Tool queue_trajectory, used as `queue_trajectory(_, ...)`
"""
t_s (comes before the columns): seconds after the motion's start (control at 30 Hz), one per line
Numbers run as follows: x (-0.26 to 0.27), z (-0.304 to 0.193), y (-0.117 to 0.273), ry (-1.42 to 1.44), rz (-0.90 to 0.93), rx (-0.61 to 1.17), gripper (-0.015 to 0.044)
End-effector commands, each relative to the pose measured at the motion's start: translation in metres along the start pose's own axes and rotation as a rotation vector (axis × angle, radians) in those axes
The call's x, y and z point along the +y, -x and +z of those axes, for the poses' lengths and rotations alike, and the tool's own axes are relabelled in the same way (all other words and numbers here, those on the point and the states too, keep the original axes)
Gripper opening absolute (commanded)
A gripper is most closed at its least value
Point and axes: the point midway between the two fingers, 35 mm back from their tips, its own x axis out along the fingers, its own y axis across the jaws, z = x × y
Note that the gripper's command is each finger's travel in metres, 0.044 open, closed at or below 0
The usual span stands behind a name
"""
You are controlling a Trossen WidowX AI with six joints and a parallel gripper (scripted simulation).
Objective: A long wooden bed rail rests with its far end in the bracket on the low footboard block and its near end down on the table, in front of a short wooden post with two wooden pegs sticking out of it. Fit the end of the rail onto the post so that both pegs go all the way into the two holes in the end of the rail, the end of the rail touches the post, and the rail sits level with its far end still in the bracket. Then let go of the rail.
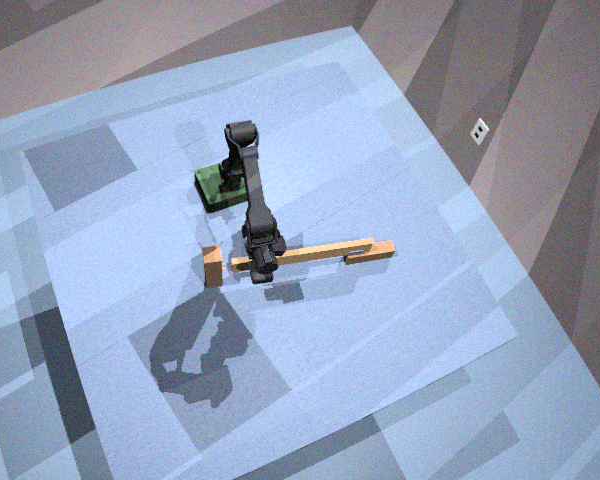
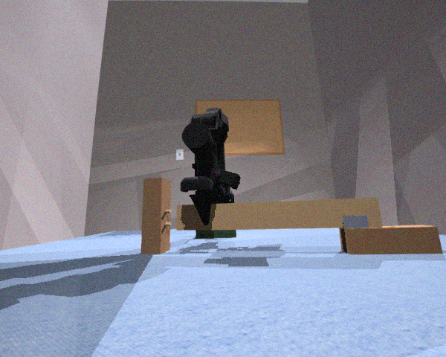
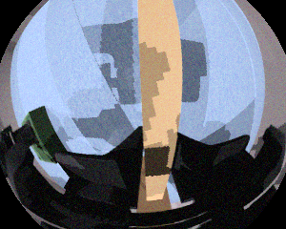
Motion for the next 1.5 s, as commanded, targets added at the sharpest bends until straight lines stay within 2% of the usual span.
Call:
queue_trajectory(0.0, -0.001, -0.002, 0.001, 0.002, -0.005, 0.002, 0.0)
queue_trajectory(1.47, -0.001, -0.016, 0.002, 0.002, -0.005, 0.004, 0.0)
